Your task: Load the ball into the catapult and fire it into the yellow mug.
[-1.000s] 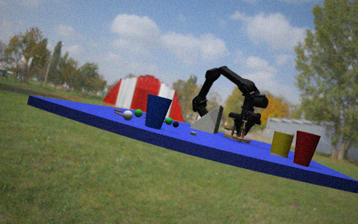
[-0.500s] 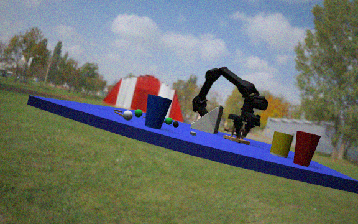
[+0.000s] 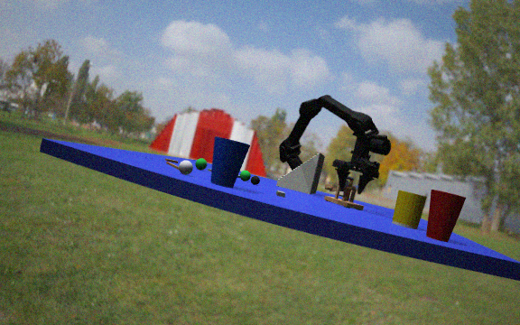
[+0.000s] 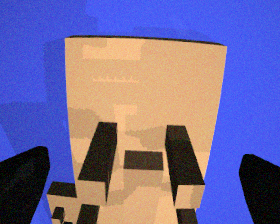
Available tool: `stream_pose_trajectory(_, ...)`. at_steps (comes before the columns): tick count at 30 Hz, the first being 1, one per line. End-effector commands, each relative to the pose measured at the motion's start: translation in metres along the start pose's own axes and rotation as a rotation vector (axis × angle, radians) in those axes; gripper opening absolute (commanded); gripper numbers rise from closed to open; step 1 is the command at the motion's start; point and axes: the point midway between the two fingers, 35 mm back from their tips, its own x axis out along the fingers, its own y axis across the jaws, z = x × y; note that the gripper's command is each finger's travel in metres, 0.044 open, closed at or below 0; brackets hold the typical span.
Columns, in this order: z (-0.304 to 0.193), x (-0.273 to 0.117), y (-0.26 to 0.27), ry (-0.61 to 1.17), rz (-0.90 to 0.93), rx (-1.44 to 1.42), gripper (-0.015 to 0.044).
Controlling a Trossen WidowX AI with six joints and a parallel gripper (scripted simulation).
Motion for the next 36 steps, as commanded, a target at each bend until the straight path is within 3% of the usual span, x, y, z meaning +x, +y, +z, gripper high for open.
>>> stream_pose_trajectory(1,0.001,-0.058,0.003,-0.027,0.005,0.007,0.0440)
stream_pose_trajectory(4,-0.003,-0.079,0.003,-0.026,0.005,0.006,0.0440)
stream_pose_trajectory(7,0.001,-0.065,0.003,-0.036,-0.001,0.000,0.0440)
stream_pose_trajectory(15,-0.003,-0.075,0.004,-0.041,0.000,-0.001,0.0440)
stream_pose_trajectory(21,-0.001,-0.030,0.003,-0.041,-0.002,0.000,0.0440)
stream_pose_trajectory(36,0.000,-0.013,0.003,-0.041,-0.002,0.000,0.0440)
